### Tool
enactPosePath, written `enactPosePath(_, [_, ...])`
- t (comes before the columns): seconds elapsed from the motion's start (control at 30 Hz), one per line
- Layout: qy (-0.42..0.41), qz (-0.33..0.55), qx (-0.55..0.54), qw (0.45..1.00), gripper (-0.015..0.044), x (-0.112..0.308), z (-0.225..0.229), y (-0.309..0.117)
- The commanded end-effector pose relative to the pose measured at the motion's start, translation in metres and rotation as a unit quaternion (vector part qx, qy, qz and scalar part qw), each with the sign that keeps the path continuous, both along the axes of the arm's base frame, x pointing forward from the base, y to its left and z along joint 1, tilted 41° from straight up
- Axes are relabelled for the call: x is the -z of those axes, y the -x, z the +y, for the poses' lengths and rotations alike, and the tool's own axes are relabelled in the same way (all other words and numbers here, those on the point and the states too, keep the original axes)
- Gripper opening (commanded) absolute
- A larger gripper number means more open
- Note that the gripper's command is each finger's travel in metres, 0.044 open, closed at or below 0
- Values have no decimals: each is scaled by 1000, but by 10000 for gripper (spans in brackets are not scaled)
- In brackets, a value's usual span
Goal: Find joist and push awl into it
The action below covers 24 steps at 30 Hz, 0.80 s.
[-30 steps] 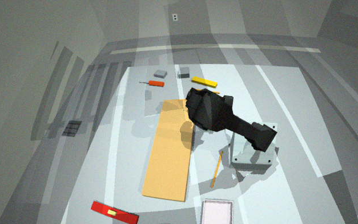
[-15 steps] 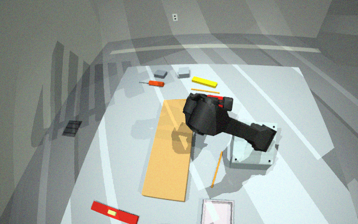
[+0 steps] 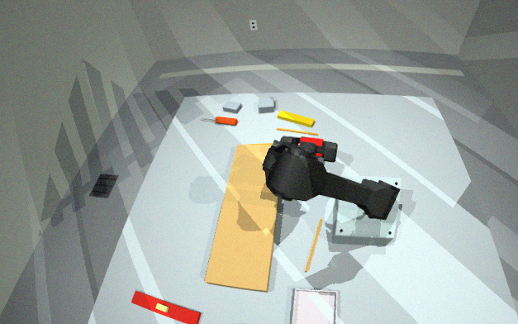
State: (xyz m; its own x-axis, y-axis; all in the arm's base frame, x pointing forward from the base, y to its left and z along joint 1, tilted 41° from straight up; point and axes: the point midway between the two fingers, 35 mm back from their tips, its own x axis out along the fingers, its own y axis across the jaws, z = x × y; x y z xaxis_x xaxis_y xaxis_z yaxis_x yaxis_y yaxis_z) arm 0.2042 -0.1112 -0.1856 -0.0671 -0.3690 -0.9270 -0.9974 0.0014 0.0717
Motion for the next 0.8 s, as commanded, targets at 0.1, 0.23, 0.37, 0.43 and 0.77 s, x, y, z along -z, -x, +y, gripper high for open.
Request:
enactPosePath(0.1, [31, -6, -2, 999, 0, -11, -20, -1])
enactPosePath(0.23, [31, -6, -2, 1000, 0, -11, -19, -1])
enactPosePath(0.37, [30, -6, -2, 1000, 0, -8, -16, -1])
enactPosePath(0.43, [29, -6, -2, 1000, 0, -6, -14, -1])
enactPosePath(0.77, [25, -7, 0, 1000, 0, 5, -2, 0])
